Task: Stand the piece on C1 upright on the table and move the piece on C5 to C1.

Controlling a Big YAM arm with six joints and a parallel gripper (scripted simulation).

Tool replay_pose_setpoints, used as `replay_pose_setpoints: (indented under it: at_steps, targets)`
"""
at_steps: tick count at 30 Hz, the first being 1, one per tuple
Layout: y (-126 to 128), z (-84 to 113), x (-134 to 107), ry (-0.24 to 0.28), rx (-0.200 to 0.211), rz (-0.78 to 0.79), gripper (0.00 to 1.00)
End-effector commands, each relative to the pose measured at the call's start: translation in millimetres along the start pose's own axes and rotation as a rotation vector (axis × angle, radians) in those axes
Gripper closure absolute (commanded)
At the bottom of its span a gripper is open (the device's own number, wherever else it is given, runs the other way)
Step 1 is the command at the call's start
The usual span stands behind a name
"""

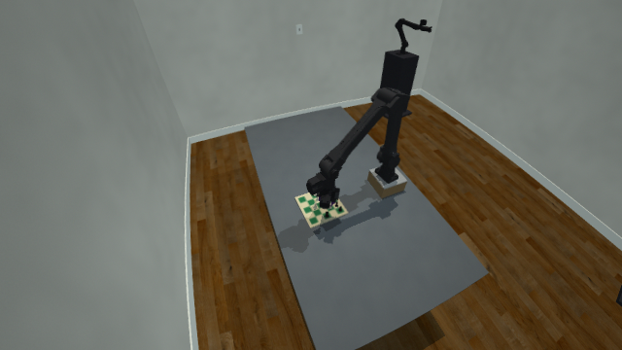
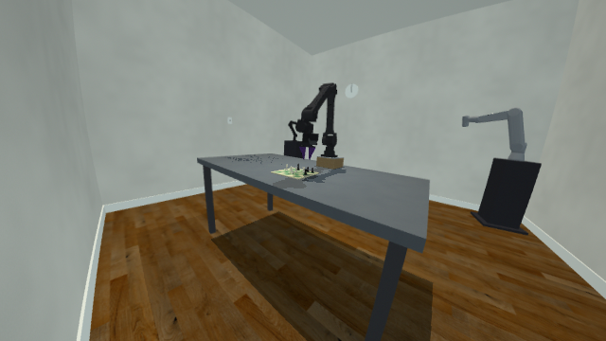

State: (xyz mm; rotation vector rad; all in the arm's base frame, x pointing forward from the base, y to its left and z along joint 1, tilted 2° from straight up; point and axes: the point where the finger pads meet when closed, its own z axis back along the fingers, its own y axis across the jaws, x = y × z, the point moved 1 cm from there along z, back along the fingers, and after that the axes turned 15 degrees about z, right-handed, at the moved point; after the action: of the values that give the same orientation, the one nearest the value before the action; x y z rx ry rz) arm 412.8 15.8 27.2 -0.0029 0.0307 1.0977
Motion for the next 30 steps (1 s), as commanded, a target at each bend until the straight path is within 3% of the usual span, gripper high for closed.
replay_pose_setpoints:
  at_steps: [1,18,27,29,30]
  targets:
    - [-20.0,19.2,6.4,-0.032,-0.057,-0.009,0.64]
    - [-19.7,18.0,6.3,-0.032,-0.056,-0.009,0.64]
    - [-6.9,-3.5,-0.8,-0.009,-0.015,-0.008,0.64]
    - [-6.9,-3.5,-0.8,-0.009,-0.015,-0.008,0.64]
    - [-9.8,9.1,0.5,-0.025,-0.045,-0.008,0.64]
